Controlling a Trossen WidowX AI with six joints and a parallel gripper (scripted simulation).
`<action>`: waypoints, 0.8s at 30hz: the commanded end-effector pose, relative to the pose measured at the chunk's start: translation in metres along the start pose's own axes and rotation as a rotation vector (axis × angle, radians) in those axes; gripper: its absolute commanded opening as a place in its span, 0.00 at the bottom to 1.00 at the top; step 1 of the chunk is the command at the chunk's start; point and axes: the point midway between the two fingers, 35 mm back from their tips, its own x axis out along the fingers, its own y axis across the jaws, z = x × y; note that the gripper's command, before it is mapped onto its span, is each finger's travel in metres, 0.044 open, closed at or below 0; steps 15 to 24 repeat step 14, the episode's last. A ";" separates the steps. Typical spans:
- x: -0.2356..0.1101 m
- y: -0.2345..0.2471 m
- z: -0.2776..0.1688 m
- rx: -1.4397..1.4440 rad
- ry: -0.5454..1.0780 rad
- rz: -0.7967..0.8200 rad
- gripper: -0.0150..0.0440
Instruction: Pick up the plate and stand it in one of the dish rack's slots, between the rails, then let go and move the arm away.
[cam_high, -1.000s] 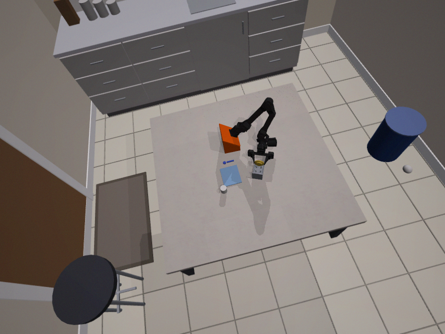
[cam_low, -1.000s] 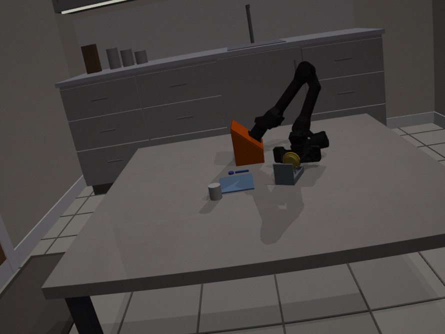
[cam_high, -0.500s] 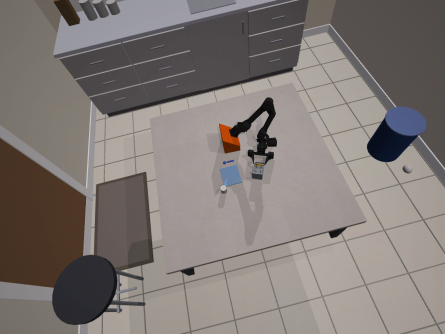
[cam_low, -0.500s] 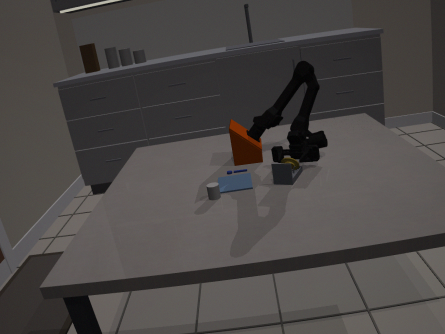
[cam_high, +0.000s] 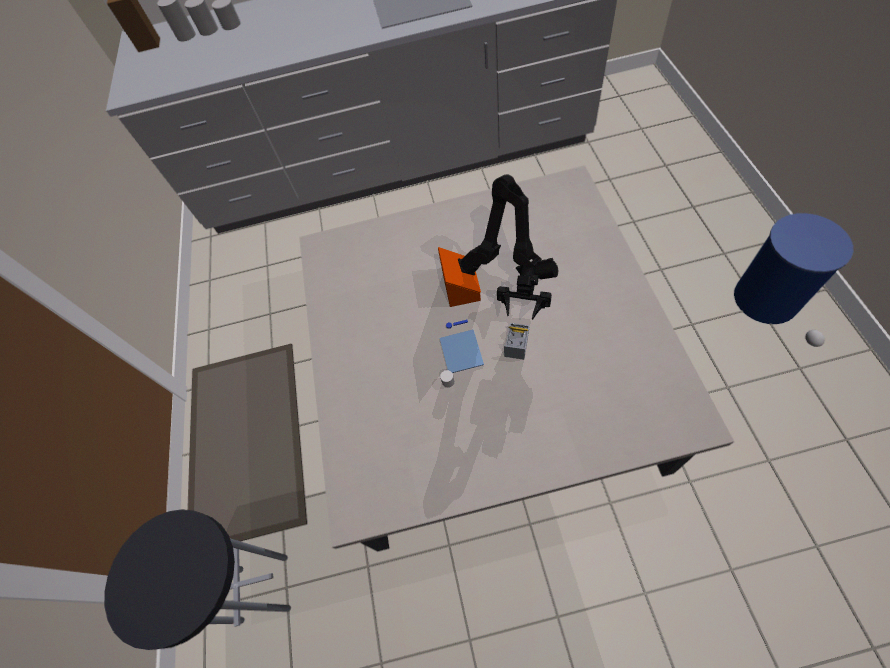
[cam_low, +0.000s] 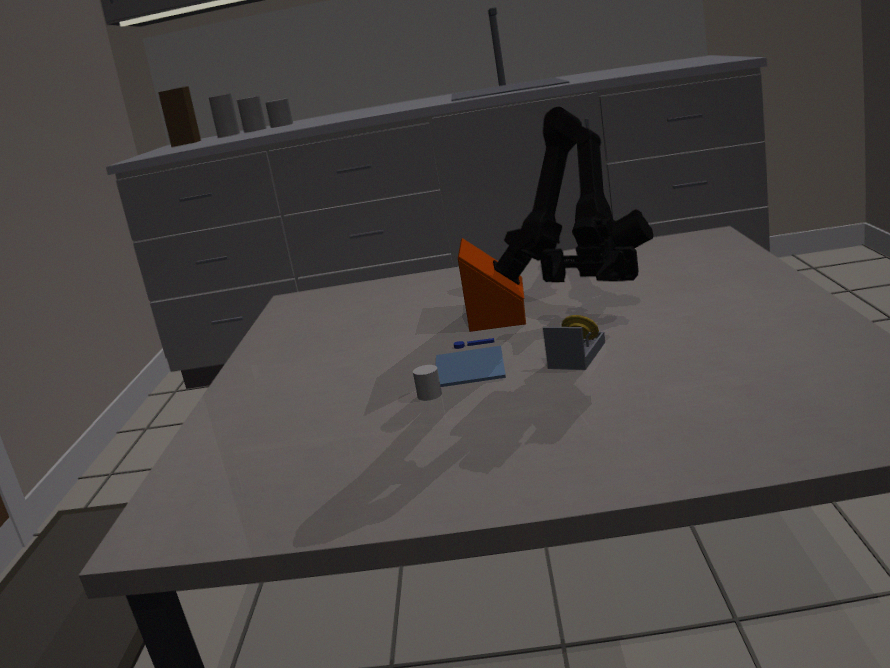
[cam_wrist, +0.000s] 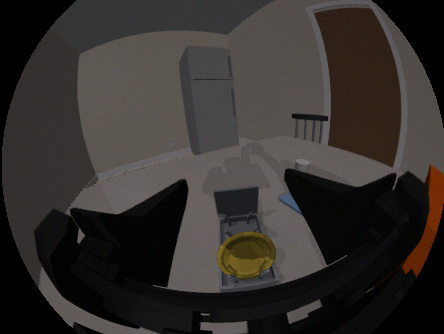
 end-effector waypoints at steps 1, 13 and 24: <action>-0.003 0.000 0.027 -0.006 -0.012 0.012 0.93; 0.013 -0.008 0.026 -0.171 0.042 -0.062 0.93; 0.016 -0.010 0.026 -0.199 0.054 -0.076 0.93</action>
